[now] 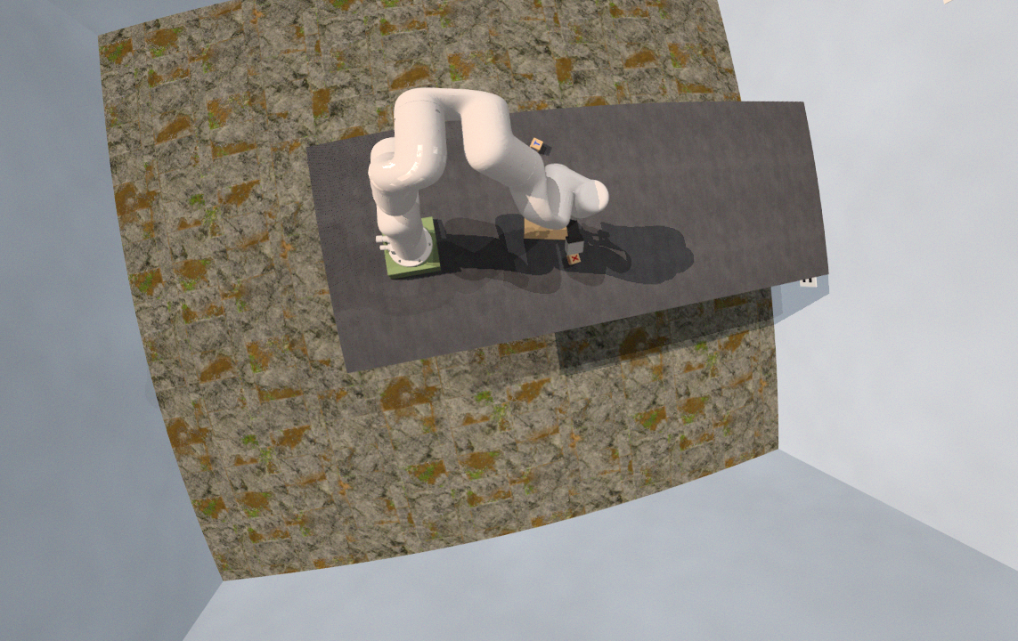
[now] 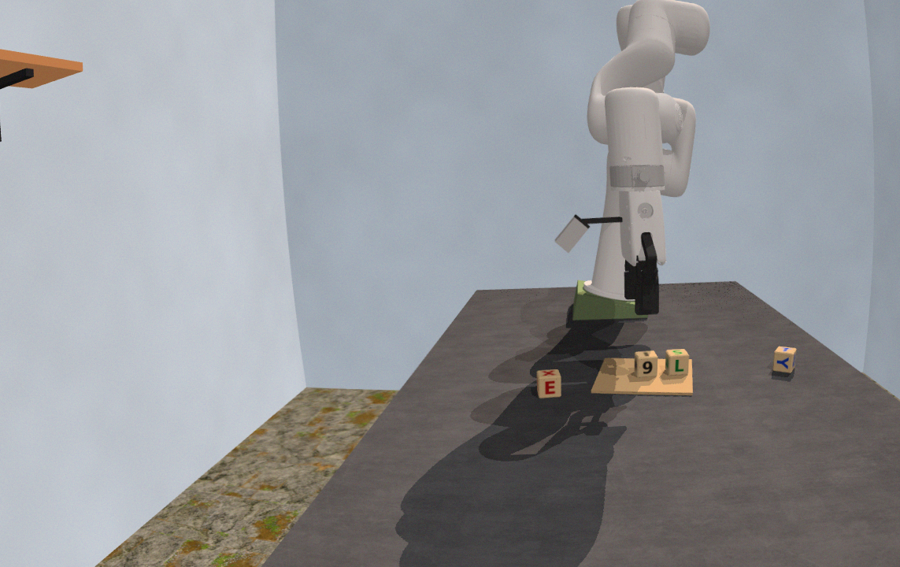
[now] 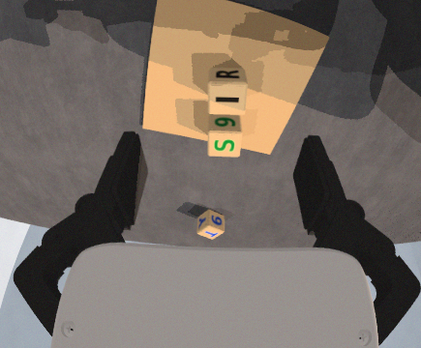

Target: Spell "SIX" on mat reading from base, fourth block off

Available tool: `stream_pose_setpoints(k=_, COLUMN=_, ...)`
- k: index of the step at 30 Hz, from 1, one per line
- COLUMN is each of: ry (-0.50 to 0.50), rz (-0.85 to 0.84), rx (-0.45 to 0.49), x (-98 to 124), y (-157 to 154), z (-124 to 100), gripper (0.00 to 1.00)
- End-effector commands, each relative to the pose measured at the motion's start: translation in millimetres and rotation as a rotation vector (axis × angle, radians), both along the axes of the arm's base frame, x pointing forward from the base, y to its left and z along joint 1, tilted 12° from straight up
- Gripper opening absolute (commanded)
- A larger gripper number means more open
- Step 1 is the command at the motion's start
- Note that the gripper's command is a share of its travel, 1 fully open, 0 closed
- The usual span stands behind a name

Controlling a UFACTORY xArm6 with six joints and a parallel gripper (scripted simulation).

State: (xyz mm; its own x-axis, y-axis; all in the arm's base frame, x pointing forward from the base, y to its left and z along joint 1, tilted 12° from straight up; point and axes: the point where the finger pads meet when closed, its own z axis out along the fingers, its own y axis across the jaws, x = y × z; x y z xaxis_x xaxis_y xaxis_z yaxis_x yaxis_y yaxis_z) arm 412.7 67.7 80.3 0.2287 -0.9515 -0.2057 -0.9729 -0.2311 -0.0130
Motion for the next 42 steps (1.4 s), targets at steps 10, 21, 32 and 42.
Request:
stream_pose_setpoints(k=10, ry=-0.019, rz=0.079, rx=0.004, x=70, y=-114, z=-33, gripper=1.00)
stream_pose_setpoints(k=21, ry=-0.020, rz=0.080, rx=0.004, x=70, y=-115, z=-33, gripper=0.69)
stream_pose_setpoints(k=32, ry=-0.020, rz=0.080, rx=0.004, x=70, y=-115, z=-33, gripper=0.69)
stream_pose_setpoints(k=42, ry=-0.020, rz=0.080, rx=0.004, x=70, y=-115, z=-33, gripper=0.69)
